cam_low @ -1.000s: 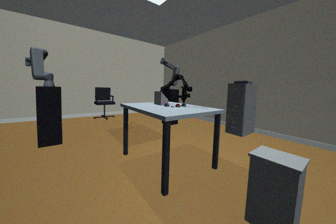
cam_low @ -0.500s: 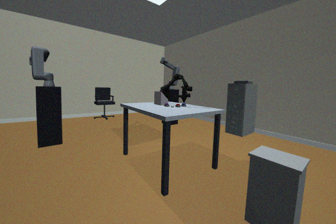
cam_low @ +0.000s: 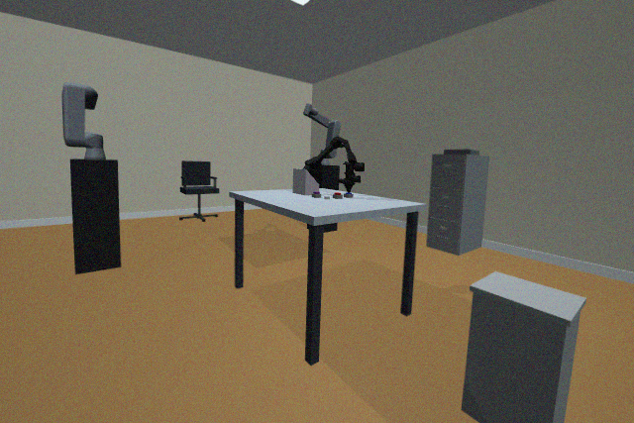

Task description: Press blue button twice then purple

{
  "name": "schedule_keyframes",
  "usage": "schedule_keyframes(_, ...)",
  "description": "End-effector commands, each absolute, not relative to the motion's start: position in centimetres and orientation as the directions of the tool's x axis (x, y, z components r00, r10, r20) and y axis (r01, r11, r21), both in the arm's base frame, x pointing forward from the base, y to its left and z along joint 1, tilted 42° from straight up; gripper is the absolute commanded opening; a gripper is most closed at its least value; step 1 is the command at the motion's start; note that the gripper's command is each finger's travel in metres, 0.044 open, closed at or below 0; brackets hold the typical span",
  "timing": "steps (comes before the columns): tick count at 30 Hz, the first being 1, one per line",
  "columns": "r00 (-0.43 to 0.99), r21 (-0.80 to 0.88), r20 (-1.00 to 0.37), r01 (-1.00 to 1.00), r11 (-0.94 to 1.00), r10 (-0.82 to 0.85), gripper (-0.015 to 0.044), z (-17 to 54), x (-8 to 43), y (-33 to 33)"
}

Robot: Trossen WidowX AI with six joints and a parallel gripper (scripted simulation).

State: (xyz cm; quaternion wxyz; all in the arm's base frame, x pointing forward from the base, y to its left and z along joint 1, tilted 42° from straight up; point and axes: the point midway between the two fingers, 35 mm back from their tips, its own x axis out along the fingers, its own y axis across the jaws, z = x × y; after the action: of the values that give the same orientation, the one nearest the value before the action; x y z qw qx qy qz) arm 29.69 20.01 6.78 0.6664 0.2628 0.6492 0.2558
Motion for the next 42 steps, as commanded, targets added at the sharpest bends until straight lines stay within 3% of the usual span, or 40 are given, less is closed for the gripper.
schedule_keyframes(1, 0.026, 0.680, -0.733, 0.006, 0.733, 0.680, 0.0020, 6.5, 29.7, 20.1)
schedule_keyframes(14, 0.026, 0.680, -0.733, 0.006, 0.733, 0.680, 0.0020, 6.5, 29.7, 20.1)
schedule_keyframes(33, 0.026, 0.677, -0.736, 0.006, 0.736, 0.677, 0.0020, 13.5, 29.4, 13.6)
schedule_keyframes(42, 0.029, 0.633, -0.774, 0.016, 0.774, 0.633, 0.0020, 4.7, 27.1, 3.4)
